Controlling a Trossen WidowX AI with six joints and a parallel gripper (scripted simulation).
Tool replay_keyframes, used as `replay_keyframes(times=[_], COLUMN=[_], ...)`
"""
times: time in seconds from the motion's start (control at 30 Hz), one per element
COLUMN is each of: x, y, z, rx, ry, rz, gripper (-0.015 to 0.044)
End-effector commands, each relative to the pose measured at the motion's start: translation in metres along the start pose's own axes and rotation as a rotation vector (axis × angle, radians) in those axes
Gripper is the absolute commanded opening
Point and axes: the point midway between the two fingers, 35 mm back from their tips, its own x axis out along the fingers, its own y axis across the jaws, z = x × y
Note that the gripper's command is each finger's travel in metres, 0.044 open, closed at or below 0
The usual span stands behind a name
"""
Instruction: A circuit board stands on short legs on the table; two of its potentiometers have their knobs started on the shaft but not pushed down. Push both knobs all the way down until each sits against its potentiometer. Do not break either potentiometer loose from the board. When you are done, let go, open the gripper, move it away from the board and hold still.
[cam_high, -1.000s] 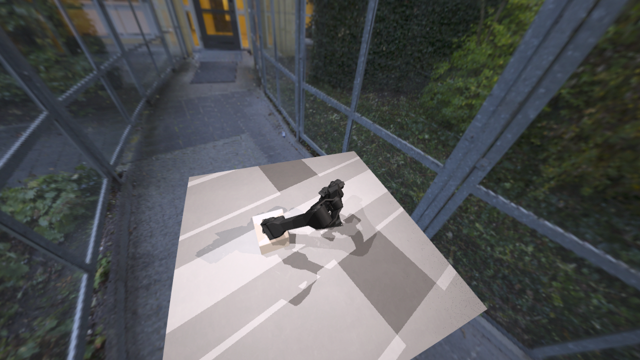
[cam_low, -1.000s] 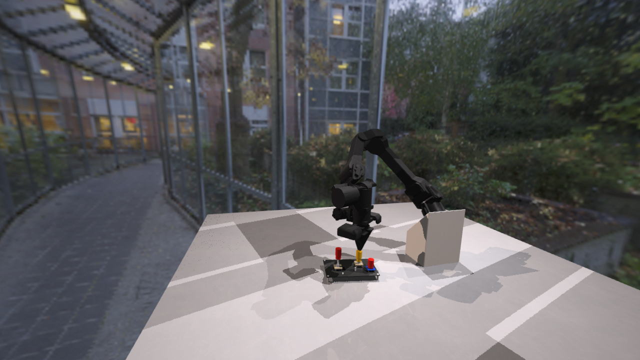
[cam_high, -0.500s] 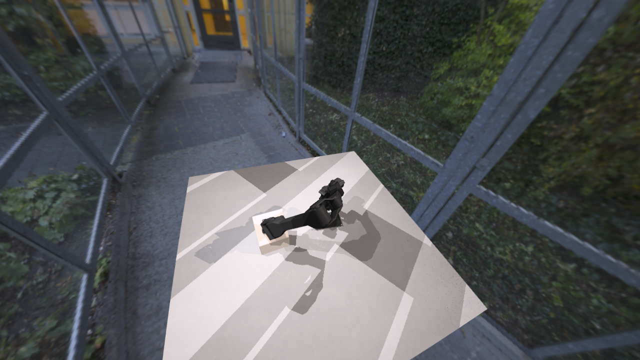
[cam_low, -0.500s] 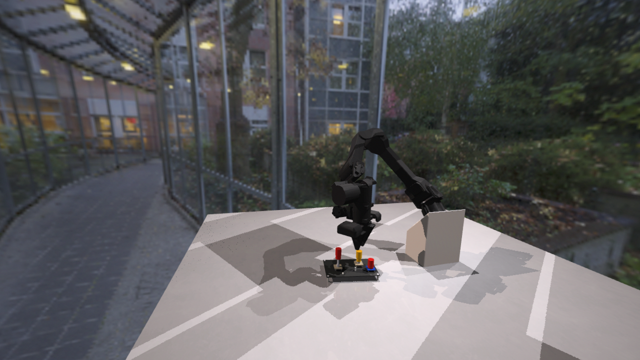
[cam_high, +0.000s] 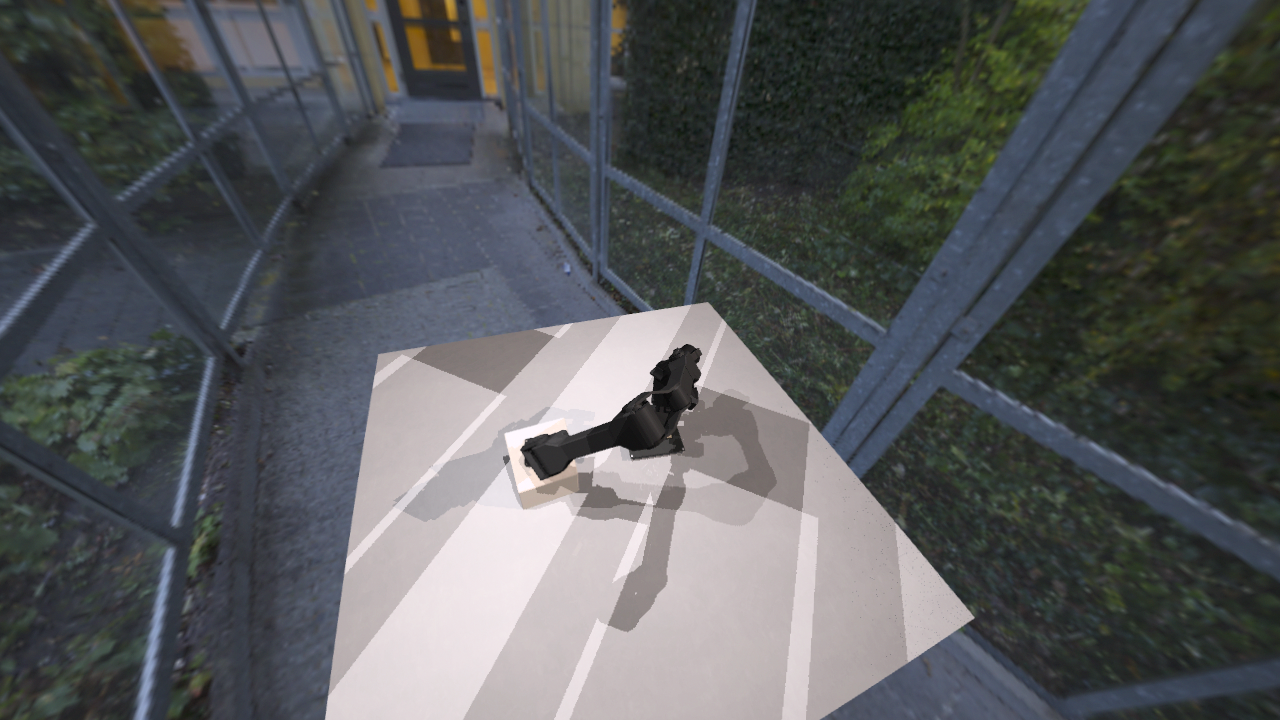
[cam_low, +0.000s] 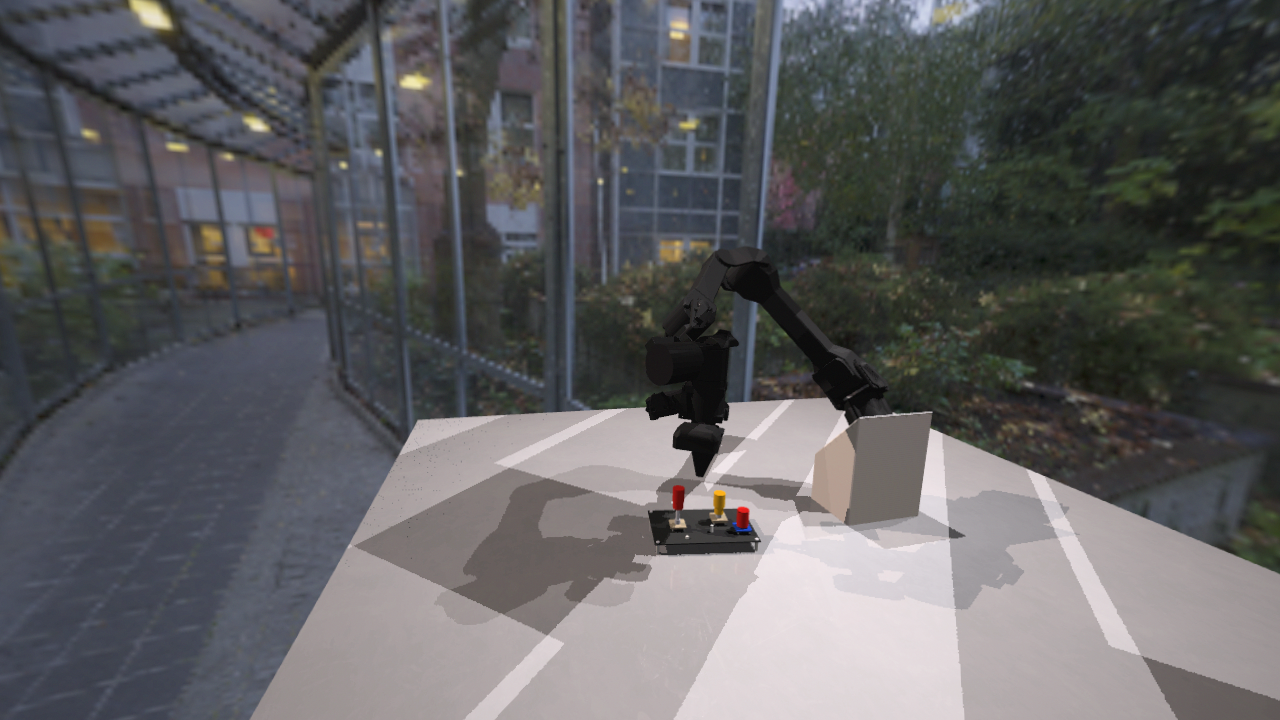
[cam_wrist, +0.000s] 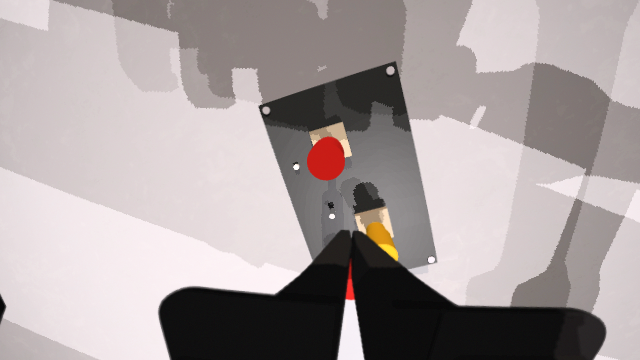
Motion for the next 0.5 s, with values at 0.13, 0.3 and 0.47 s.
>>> replay_keyframes(times=[0.13,0.3,0.47], x=[-0.014,-0.022,-0.026], y=[0.009,0.013,0.014], z=[0.017,0.027,0.032], rx=[-0.296,-0.463,-0.545], ry=[0.016,0.024,0.029], rz=[-0.007,-0.010,-0.012], gripper=[0.0000,0.0000,0.0000])
